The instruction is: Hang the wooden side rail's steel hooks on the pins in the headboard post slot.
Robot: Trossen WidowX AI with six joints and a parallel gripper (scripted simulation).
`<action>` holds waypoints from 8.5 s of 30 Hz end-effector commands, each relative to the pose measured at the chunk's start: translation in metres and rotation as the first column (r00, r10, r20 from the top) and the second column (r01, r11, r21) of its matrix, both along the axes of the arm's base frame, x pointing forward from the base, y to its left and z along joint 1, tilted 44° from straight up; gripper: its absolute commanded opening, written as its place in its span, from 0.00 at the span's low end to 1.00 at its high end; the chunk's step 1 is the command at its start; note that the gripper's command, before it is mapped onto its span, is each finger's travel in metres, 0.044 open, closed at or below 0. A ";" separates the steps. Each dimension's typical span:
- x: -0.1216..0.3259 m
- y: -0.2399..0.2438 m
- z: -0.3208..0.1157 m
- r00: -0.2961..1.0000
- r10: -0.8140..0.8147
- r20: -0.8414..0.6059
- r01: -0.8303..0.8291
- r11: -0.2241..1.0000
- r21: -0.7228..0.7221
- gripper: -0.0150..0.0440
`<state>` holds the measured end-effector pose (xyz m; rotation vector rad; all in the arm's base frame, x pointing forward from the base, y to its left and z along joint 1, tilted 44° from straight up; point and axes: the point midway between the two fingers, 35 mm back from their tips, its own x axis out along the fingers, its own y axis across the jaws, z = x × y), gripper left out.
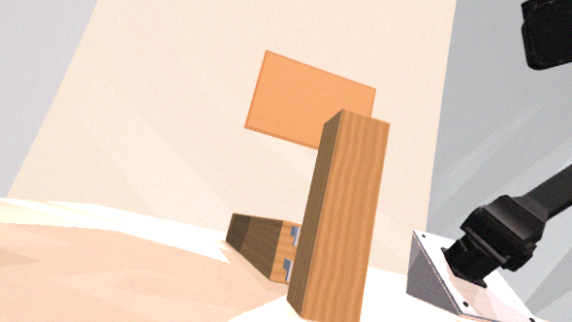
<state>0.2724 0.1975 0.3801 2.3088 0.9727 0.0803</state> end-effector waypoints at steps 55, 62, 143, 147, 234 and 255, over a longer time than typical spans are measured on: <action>-0.009 -0.124 -0.224 0.282 0.269 -0.921 0.486 0.788 0.379 1.00; -0.004 -0.126 -0.227 0.486 0.247 -0.839 0.260 0.875 0.408 1.00; 0.028 -0.152 -0.250 -0.110 0.821 0.560 0.423 0.549 -0.721 1.00; 0.028 -0.152 -0.250 -0.110 0.821 0.560 0.423 0.549 -0.721 1.00; 0.101 -0.139 -0.362 0.590 0.411 -0.695 -0.670 0.730 -0.137 1.00; 0.096 -0.120 -0.382 0.589 0.414 -0.694 -0.670 0.730 -0.134 0.96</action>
